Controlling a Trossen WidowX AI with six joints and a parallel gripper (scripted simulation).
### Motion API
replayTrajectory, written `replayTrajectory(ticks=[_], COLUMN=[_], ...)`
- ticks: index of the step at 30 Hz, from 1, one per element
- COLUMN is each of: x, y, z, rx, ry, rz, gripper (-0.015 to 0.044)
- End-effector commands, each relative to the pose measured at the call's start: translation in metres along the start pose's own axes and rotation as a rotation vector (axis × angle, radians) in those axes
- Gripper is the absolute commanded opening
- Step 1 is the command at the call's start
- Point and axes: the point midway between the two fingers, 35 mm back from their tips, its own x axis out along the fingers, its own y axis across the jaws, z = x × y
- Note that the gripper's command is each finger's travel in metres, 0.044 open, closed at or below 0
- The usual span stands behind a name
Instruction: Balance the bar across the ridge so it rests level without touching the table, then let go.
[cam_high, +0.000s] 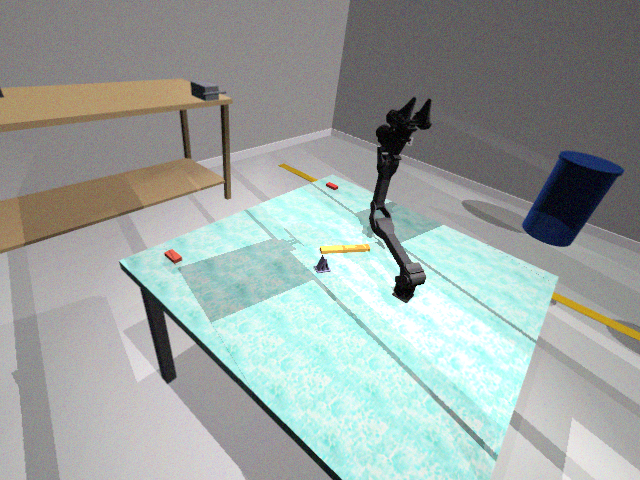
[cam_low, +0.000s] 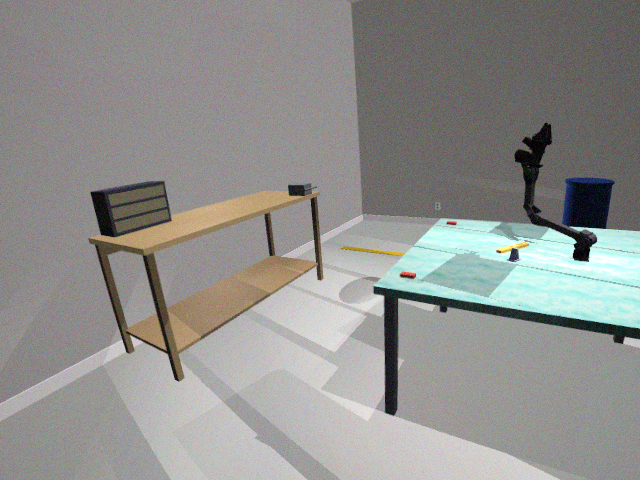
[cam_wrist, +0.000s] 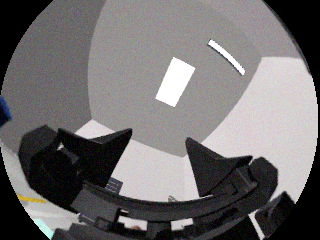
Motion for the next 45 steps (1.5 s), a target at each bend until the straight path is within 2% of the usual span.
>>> replayTrajectory(ticks=[1,3,4,14,20,26,45], x=[0.001,0.004,0.007,0.039,0.038,0.042,0.054], y=[0.000,-0.003,-0.006,-0.010,-0.023,-0.032,-0.087], z=[-0.001,-0.007,-0.012,-0.073,-0.117,-0.145,-0.238], rx=[-0.003,-0.023,-0.039,-0.224,-0.254,-0.209,-0.531], ry=[0.001,0.012,0.020,0.164,0.300,0.357,0.632], rz=[-0.002,-0.016,-0.027,-0.119,-0.167,-0.223,-0.432], gripper=[0.0374,0.0321,0.0315,0.0315,0.0315,0.0315,0.0315])
